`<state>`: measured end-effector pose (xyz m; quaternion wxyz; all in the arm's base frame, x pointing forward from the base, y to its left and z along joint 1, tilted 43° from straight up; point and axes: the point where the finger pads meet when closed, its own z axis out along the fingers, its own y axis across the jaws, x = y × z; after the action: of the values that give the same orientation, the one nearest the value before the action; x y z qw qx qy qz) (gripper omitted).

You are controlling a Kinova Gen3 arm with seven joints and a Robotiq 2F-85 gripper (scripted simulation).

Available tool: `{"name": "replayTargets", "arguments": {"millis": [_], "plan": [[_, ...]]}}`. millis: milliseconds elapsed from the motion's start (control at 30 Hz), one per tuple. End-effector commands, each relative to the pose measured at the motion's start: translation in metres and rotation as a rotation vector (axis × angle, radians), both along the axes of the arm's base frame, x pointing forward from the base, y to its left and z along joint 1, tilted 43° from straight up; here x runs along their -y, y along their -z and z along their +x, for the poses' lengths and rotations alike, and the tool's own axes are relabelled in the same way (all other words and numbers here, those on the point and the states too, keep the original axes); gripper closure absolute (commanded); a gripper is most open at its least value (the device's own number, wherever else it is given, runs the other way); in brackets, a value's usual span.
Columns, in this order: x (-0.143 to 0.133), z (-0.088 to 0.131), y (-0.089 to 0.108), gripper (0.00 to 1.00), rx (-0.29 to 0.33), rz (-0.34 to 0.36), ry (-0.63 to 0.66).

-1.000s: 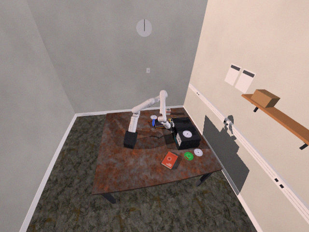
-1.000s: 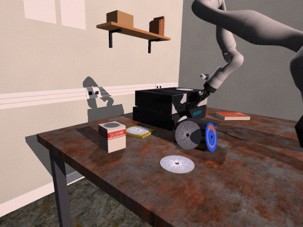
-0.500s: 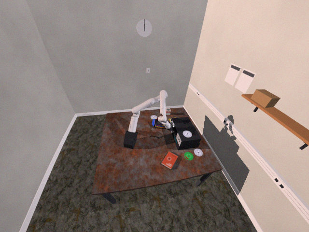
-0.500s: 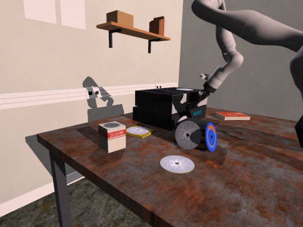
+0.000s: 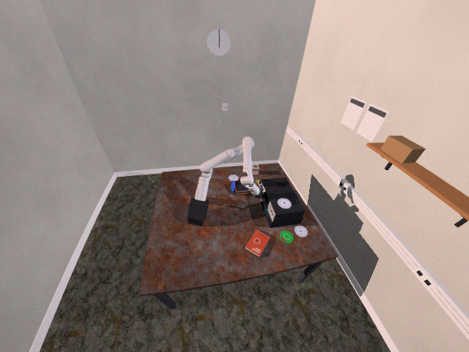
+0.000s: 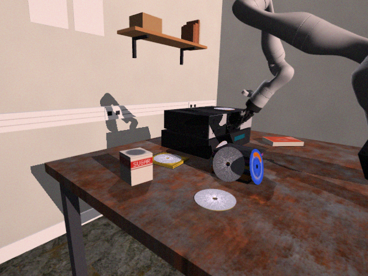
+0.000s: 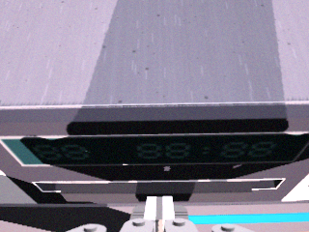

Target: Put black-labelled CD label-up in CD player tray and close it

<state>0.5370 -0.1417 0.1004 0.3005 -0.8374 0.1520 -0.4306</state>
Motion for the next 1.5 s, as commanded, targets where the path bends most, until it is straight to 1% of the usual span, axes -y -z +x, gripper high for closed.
{"name": "replayTargets", "arguments": {"millis": [0, 567, 1467], "plan": [[0.0003, 0.0029, -0.0032, 0.90, 0.006, -0.002, -0.001], [0.0008, 0.0074, -0.0050, 0.90, 0.007, -0.002, -0.001], [0.0008, 0.0077, -0.0051, 0.90, 0.007, -0.002, -0.001]]}}
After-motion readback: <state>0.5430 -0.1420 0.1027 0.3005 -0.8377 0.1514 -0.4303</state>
